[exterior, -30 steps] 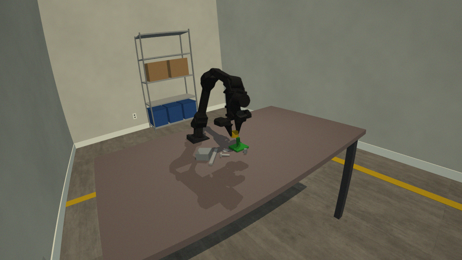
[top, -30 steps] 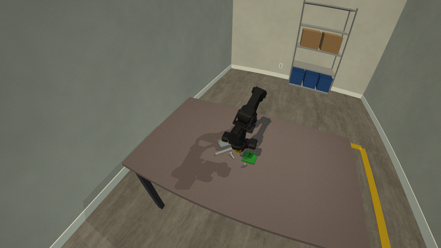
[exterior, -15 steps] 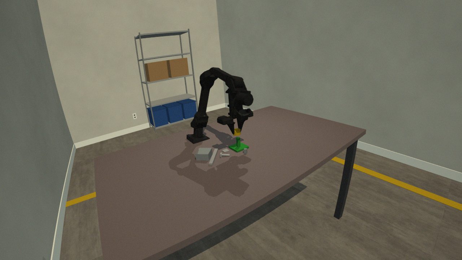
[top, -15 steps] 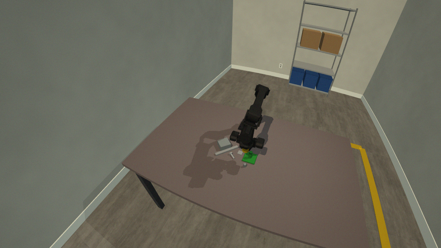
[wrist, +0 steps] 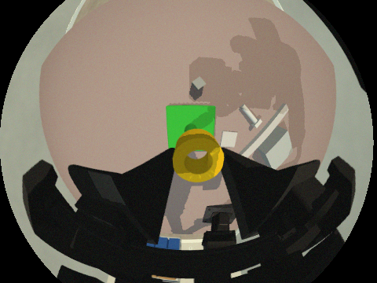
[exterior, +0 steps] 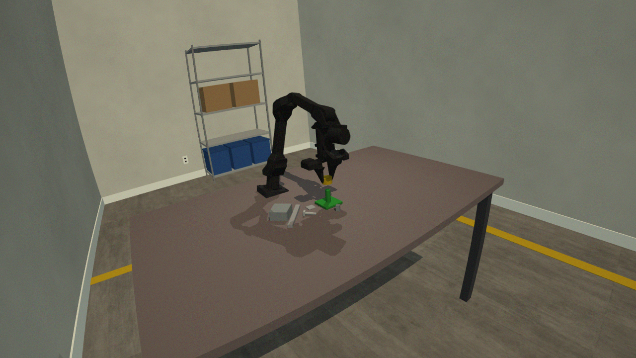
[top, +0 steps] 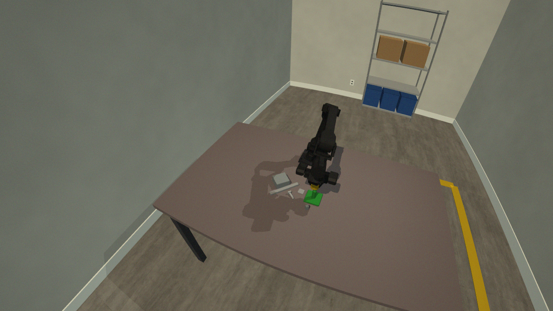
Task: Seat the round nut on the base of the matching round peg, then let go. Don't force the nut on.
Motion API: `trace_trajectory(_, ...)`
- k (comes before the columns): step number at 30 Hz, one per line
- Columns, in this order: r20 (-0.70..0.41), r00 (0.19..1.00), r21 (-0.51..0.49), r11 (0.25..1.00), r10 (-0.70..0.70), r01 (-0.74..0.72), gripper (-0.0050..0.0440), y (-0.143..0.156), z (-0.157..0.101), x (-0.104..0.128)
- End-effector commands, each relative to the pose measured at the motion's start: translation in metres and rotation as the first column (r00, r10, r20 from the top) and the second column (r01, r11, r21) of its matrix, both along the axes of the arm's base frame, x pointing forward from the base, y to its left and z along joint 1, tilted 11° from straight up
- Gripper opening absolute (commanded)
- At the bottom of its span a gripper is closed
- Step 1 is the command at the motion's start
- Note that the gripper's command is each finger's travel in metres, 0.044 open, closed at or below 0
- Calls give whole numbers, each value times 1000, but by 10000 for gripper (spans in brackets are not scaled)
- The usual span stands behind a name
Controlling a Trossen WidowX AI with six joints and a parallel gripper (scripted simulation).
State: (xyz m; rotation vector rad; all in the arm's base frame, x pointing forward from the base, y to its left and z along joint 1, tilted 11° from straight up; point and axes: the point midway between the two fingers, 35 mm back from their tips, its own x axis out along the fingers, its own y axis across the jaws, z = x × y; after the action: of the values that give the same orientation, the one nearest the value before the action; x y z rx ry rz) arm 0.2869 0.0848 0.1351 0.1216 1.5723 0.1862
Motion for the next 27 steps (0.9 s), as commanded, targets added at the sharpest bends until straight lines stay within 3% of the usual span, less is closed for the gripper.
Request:
trace_trajectory(1,30,1000,8,1000,-7,7,-50,3,7,-3)
trace_trajectory(27,30,1000,8,1000,-7,7,-50,8,-19,-3)
